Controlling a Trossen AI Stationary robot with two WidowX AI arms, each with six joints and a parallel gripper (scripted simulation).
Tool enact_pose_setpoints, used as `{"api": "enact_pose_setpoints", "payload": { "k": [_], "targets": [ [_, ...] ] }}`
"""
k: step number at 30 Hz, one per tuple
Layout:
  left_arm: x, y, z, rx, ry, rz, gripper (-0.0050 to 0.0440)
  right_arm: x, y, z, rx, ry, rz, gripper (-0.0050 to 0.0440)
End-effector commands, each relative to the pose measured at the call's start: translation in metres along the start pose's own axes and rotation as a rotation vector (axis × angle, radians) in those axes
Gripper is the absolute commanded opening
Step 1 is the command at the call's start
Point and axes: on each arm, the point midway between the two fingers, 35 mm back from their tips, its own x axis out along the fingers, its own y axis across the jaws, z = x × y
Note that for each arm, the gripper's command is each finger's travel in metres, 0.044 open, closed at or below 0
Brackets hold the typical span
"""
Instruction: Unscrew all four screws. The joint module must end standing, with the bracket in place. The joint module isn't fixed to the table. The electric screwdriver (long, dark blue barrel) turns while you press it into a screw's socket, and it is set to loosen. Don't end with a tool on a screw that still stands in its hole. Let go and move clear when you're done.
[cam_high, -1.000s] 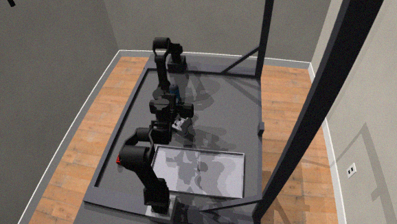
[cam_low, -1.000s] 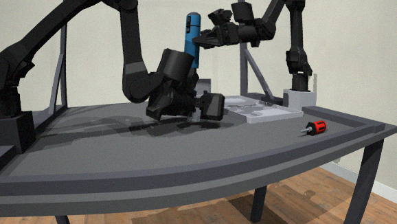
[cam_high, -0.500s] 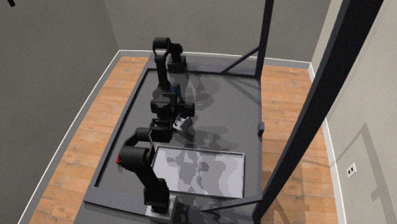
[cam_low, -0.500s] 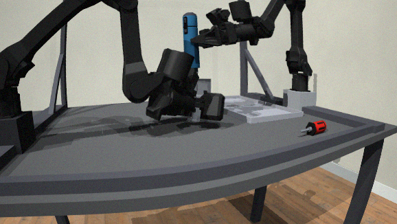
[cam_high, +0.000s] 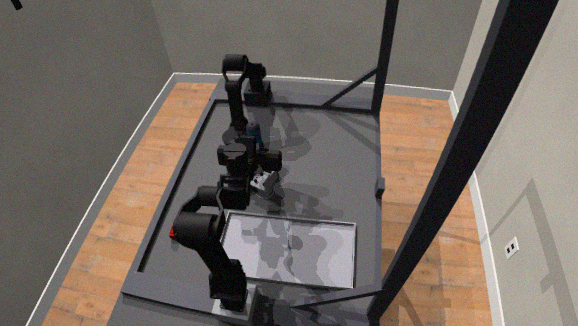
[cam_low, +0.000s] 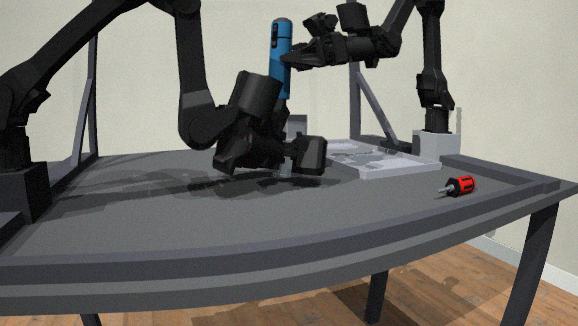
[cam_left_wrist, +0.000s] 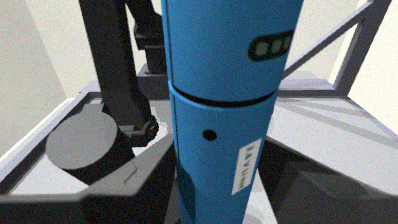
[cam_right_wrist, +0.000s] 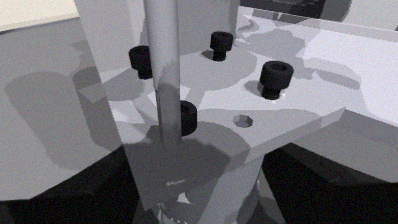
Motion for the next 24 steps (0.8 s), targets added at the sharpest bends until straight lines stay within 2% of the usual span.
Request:
{"api": "enact_pose_setpoints", "payload": {
  "k": [1, 3, 10, 12, 15, 16, 24],
  "targets": [
    [0.000, 0.001, -0.003, 0.002, 0.020, 0.008, 0.0161, 0.000, -0.004, 0.016, -0.023, -0.028, -0.007, 0.0241],
    [0.002, -0.001, 0.004, -0.003, 0.023, 0.006, 0.0161, 0.000, -0.004, 0.016, -0.023, -0.028, -0.007, 0.0241],
    [0.003, -0.004, -0.010, -0.017, 0.052, -0.002, 0.0161, 0.000, -0.004, 0.016, -0.023, -0.028, -0.007, 0.0241],
    [0.004, -0.002, 0.000, -0.025, 0.023, -0.002, 0.0161, 0.000, -0.004, 0.016, -0.023, -0.028, -0.007, 0.0241],
    [0.004, -0.001, 0.000, -0.020, 0.025, 0.000, 0.0161, 0.000, -0.004, 0.016, -0.023, -0.028, -0.007, 0.0241],
    [0.003, -0.001, -0.008, -0.022, 0.039, 0.000, 0.0161, 0.000, -0.004, 0.016, -0.023, -0.028, -0.007, 0.0241],
    [-0.002, 0.004, -0.006, -0.016, 0.015, 0.004, 0.0161, 0.000, -0.004, 0.016, -0.023, -0.028, -0.007, 0.0241]
  ]
}}
